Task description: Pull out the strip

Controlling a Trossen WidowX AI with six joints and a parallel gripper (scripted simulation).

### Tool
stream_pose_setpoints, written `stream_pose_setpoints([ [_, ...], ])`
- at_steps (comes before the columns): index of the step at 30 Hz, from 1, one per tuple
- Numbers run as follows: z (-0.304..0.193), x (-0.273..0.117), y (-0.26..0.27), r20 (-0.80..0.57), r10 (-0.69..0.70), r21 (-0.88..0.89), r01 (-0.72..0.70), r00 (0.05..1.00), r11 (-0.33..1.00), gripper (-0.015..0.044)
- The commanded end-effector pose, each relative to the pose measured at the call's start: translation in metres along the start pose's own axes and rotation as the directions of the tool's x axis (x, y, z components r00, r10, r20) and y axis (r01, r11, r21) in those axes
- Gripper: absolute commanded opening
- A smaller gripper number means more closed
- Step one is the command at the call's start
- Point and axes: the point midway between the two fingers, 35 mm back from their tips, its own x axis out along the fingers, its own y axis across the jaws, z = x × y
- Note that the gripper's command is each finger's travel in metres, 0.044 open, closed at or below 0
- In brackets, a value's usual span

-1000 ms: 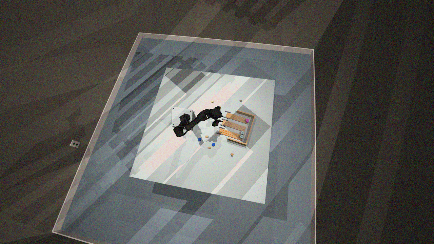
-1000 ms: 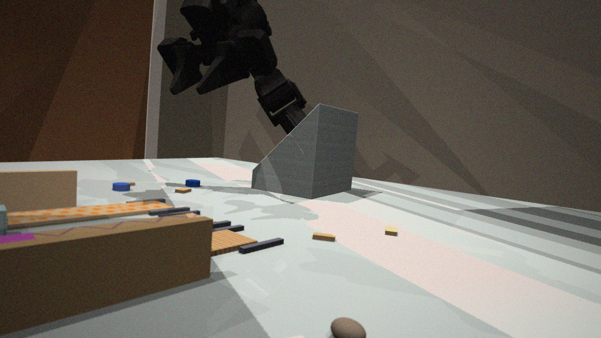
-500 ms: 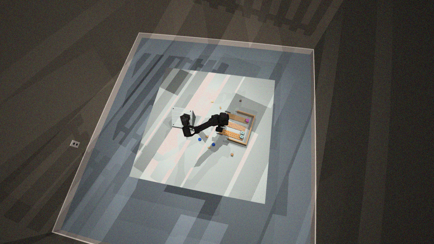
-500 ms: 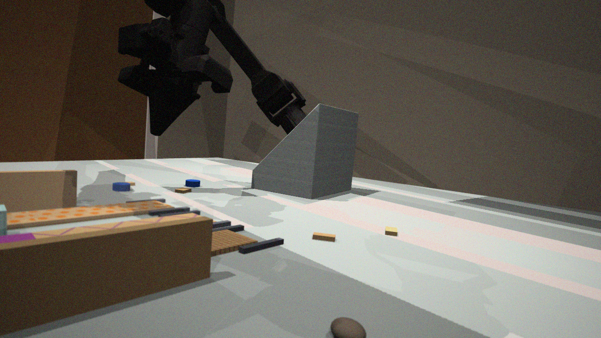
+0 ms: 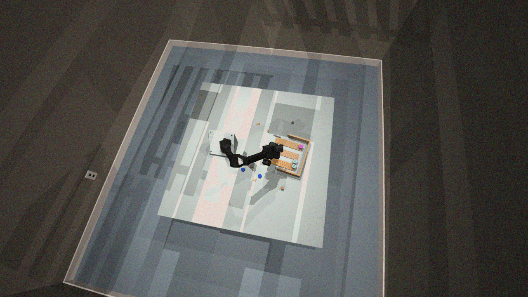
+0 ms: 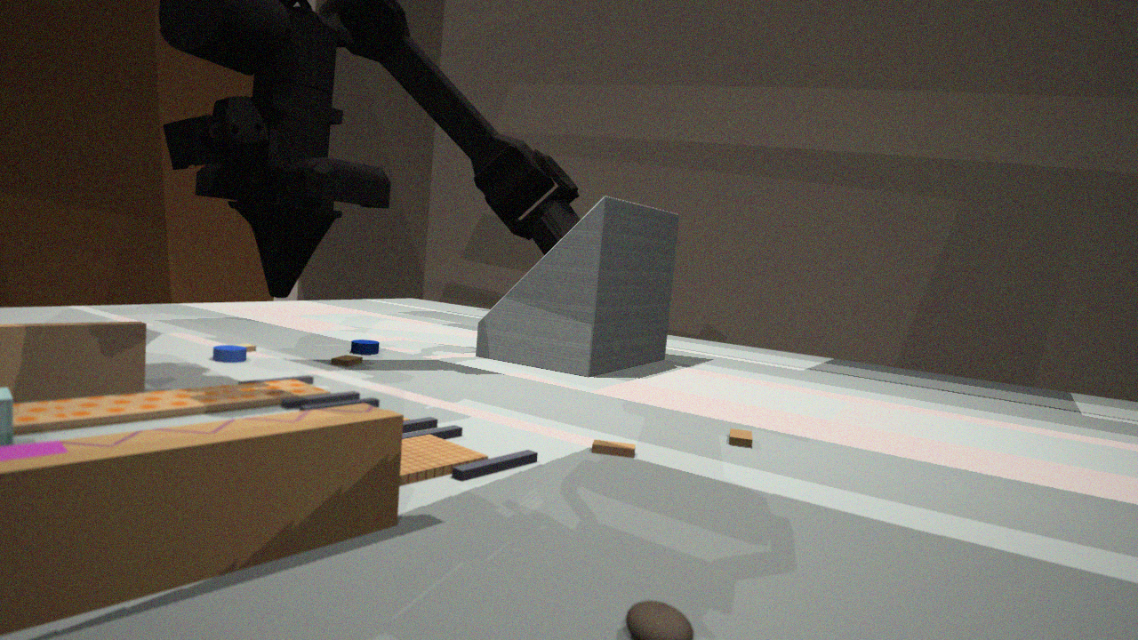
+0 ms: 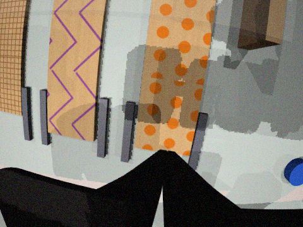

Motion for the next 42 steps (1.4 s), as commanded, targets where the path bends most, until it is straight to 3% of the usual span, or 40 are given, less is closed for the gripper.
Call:
stream_pose_setpoints([
  [1,0.000,0.006,0.000,-0.016,-0.001,0.005,0.001,1.000,1.000,0.0000],
  [42,-0.005,0.072,0.000,-0.016,-0.005,0.004,0.005,1.000,1.000,0.0000],
])
